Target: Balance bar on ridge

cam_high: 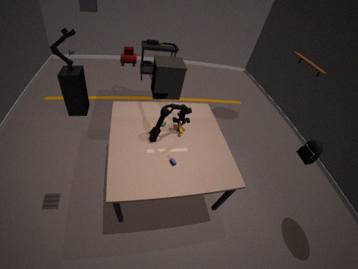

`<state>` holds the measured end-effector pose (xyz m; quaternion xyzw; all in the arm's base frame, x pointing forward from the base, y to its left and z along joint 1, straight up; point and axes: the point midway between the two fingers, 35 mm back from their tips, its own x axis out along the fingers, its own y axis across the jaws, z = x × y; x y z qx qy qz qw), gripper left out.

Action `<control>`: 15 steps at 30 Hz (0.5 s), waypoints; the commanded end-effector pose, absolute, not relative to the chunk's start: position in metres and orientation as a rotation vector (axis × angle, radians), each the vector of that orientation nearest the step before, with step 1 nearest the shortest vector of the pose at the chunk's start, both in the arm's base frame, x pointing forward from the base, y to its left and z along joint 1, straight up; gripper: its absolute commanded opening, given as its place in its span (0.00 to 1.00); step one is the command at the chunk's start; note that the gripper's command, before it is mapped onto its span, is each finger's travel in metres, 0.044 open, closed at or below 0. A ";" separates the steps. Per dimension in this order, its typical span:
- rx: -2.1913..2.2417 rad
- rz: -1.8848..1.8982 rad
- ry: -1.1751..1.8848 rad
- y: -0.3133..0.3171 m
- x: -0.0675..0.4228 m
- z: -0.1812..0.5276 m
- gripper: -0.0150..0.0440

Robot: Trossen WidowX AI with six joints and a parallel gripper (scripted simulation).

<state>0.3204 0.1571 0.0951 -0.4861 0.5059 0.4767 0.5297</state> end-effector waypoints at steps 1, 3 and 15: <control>-1.160 1.138 1.208 0.157 0.320 0.095 0.48; -1.160 1.138 1.208 0.157 0.320 0.095 0.54; -1.160 1.138 1.208 0.157 0.320 0.095 0.54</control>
